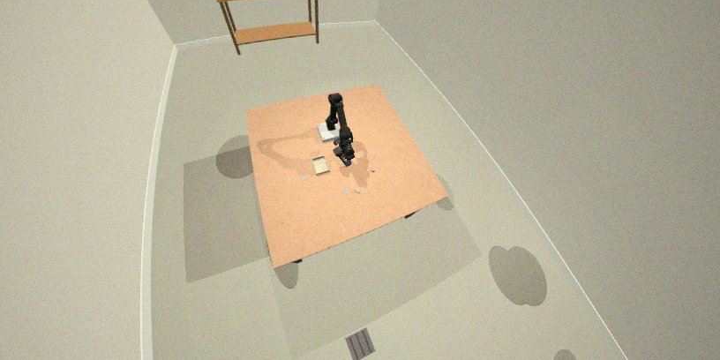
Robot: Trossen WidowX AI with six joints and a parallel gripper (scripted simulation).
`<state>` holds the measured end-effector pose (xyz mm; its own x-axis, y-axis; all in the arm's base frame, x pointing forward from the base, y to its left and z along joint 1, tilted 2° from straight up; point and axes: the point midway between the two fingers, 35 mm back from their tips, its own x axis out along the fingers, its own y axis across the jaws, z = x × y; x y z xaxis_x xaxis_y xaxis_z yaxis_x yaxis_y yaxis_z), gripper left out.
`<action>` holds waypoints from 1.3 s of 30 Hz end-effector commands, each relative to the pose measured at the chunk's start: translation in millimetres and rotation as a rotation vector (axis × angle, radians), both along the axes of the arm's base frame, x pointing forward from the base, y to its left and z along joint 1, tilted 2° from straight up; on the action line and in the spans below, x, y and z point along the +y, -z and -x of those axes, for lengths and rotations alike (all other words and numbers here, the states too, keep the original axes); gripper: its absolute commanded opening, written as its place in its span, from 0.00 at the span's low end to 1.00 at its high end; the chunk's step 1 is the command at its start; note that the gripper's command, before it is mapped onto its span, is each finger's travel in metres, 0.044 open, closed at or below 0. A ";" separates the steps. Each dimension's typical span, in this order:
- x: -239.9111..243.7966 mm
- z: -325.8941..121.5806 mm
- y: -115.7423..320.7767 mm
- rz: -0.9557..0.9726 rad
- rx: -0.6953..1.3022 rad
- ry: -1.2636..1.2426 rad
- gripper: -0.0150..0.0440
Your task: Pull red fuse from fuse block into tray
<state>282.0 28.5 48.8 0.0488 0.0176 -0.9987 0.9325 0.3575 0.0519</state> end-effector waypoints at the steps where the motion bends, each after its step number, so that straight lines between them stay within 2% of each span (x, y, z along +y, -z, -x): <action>1: -0.7 -0.2 0.3 0.004 -0.001 -0.003 0.38; 20: -0.4 -0.6 10.4 0.004 -0.001 -0.003 0.38; 31: 0.0 -0.5 9.3 0.000 0.000 0.000 0.26; 39: 0.0 -0.5 7.1 0.000 0.000 0.000 0.25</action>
<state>282.3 28.6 40.2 0.0479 0.0175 -0.9987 0.9325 0.3576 0.0510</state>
